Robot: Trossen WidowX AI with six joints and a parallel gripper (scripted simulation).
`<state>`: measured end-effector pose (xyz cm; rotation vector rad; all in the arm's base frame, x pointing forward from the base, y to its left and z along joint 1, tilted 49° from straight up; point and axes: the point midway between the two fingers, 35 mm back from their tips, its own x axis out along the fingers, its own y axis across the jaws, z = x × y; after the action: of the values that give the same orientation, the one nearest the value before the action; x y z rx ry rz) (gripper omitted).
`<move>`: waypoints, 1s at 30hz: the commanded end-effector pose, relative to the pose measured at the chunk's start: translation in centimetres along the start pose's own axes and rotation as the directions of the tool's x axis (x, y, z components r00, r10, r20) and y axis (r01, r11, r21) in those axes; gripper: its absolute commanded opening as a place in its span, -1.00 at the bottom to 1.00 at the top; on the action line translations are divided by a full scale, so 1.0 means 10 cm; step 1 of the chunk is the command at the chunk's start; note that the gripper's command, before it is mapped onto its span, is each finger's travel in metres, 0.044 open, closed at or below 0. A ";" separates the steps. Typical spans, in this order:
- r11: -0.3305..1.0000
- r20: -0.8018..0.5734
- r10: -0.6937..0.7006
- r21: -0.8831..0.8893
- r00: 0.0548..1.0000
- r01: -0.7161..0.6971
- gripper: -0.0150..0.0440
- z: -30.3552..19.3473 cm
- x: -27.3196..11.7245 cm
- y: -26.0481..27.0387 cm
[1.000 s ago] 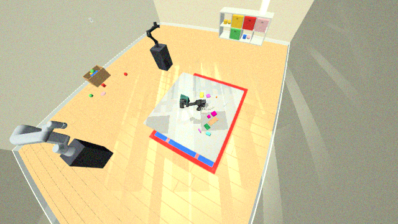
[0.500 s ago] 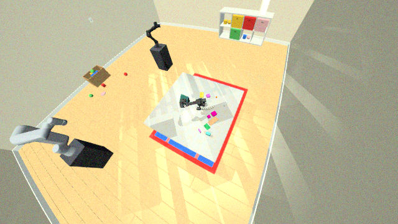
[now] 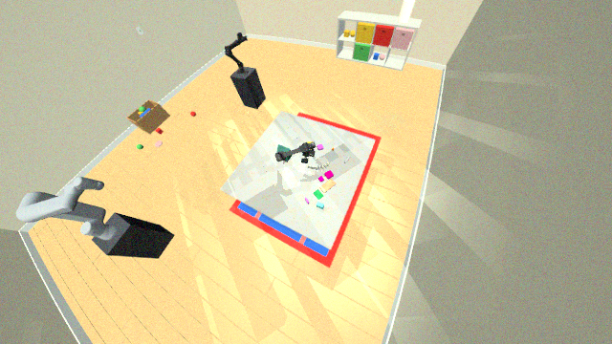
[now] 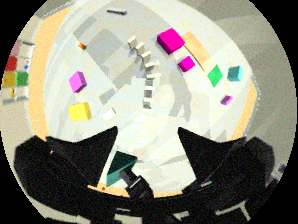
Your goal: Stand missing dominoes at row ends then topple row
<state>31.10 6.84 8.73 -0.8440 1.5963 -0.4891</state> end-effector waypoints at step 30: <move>0.547 -0.041 0.016 0.837 0.999 0.025 1.00 -0.23 0.75 1.23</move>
<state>25.95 9.15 -4.19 -0.0864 1.1626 -1.1550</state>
